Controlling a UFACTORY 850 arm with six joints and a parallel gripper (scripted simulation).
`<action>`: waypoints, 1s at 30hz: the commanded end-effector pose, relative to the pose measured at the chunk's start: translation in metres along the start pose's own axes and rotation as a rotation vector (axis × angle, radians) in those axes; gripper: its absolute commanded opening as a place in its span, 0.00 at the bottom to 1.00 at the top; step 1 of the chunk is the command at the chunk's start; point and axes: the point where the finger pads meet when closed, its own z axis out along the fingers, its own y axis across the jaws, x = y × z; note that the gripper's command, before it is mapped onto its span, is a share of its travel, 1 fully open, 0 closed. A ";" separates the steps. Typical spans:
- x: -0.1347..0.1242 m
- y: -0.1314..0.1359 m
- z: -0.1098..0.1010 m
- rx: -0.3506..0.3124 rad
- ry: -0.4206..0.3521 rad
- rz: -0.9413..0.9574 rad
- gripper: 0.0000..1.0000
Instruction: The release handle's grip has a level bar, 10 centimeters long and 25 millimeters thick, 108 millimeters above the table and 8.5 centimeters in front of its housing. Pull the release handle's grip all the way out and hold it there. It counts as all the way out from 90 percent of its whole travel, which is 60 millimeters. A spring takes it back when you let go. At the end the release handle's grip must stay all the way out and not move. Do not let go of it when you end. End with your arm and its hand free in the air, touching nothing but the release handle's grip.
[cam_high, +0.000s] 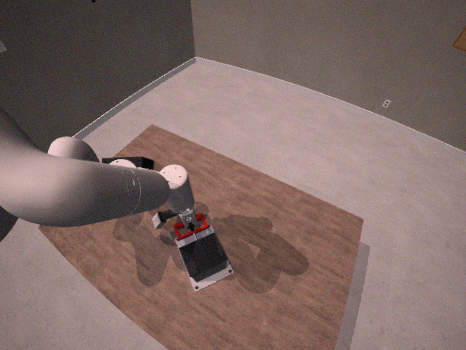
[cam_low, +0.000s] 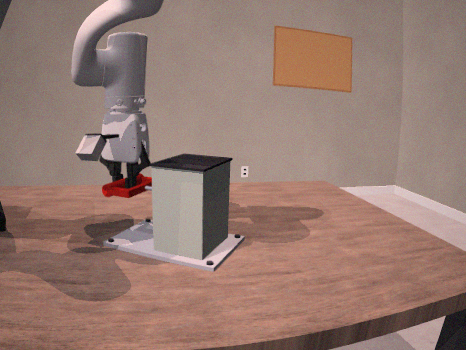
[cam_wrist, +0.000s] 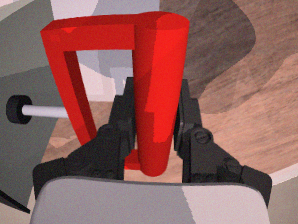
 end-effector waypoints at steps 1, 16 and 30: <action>0.000 0.011 0.000 -0.001 -0.002 0.000 0.00; 0.000 0.032 0.000 -0.001 -0.002 0.000 0.00; 0.000 0.033 0.000 -0.001 -0.002 0.000 0.00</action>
